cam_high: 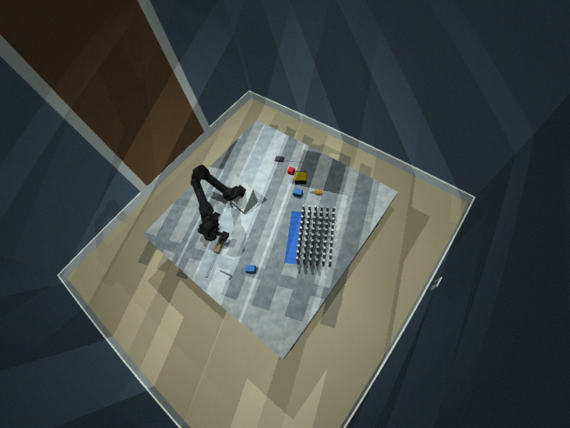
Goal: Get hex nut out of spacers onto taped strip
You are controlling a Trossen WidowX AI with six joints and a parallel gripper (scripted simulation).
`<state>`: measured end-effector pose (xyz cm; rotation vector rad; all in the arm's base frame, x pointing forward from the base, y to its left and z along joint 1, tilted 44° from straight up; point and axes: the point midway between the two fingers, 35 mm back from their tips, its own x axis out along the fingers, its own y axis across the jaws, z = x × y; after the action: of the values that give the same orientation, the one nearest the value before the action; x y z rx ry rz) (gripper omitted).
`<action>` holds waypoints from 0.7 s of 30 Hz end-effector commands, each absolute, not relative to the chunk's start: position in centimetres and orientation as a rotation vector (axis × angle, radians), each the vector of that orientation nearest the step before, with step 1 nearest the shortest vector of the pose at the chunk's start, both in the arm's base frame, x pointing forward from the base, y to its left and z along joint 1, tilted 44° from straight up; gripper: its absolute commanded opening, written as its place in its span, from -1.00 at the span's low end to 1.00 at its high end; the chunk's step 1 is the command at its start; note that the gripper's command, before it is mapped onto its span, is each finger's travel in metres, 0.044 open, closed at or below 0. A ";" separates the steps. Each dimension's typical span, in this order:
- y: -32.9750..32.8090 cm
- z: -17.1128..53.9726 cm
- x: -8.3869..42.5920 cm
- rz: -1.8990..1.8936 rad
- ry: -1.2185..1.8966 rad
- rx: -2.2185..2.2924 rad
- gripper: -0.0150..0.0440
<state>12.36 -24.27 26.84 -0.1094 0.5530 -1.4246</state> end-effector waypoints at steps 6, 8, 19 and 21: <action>-25.0 25.6 12.4 -1.529 -0.307 0.791 1.00; -25.1 25.5 12.4 -1.521 -0.390 0.873 1.00; -25.4 25.1 12.3 -1.415 -0.855 1.313 1.00; -25.5 25.1 12.3 -1.385 -0.940 1.391 1.00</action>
<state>12.25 -25.00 26.10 0.7576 -0.2930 -1.5387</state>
